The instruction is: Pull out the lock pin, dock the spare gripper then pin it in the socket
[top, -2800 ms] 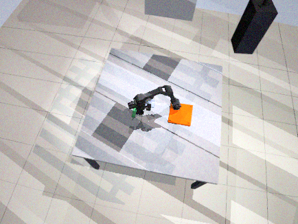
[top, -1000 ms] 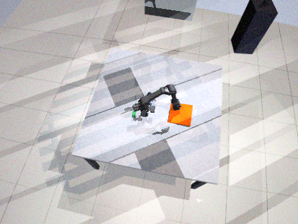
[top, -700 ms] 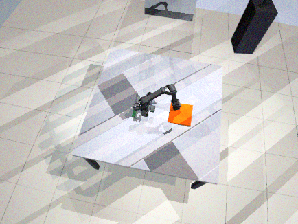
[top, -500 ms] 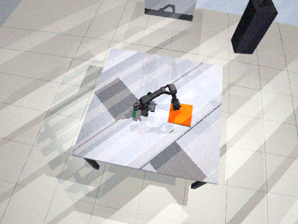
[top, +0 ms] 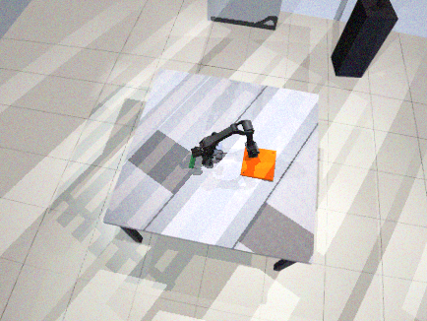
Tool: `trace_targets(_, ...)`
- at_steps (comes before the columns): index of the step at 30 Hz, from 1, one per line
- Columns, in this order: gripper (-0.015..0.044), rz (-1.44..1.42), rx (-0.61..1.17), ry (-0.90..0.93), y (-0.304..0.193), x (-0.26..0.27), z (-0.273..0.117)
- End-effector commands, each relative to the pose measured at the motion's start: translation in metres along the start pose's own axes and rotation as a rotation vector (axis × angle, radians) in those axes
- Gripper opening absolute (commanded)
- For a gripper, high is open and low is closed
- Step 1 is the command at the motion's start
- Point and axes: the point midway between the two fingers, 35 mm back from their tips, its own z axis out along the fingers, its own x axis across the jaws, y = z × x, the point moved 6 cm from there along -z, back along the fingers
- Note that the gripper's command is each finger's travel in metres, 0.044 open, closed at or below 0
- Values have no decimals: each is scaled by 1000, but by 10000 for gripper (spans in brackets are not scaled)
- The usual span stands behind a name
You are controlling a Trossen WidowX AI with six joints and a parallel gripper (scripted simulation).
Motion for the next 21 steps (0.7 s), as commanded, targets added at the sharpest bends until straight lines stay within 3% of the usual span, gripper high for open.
trace_targets(1,0,-5,8,1,-2,1,2)
trace_targets(21,0,-2,8,-9,-10,2,4)
